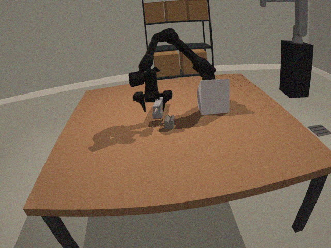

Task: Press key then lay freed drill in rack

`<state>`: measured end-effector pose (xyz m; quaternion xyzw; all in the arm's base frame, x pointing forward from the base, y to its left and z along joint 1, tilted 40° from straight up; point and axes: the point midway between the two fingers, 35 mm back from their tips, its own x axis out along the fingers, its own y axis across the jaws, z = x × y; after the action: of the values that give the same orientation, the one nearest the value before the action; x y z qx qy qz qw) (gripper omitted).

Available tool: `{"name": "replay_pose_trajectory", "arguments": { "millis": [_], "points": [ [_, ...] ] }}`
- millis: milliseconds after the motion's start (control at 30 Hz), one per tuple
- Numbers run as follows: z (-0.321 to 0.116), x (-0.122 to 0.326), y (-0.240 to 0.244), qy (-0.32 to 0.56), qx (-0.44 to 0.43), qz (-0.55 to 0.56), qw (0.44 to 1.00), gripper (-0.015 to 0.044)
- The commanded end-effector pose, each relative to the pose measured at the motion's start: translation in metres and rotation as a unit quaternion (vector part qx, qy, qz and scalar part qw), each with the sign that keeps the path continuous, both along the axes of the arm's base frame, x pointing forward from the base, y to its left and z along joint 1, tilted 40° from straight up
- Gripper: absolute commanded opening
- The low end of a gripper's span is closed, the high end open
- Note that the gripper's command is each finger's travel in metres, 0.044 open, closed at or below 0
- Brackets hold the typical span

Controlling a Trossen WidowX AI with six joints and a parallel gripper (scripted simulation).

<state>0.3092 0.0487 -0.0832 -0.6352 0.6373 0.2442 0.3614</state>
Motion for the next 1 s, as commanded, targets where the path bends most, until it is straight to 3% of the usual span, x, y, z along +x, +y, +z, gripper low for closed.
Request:
{"name": "replay_pose_trajectory", "arguments": {
  "millis": [0,867,967],
  "points": [
    [-0.005,-0.001,-0.007,0.003,-0.003,0.001,1.000,0.0440],
    [-0.025,-0.002,-0.038,0.003,-0.005,0.001,1.000,0.0440],
    [-0.023,0.000,-0.035,0.001,-0.002,-0.001,1.000,0.0361]
  ]
}}
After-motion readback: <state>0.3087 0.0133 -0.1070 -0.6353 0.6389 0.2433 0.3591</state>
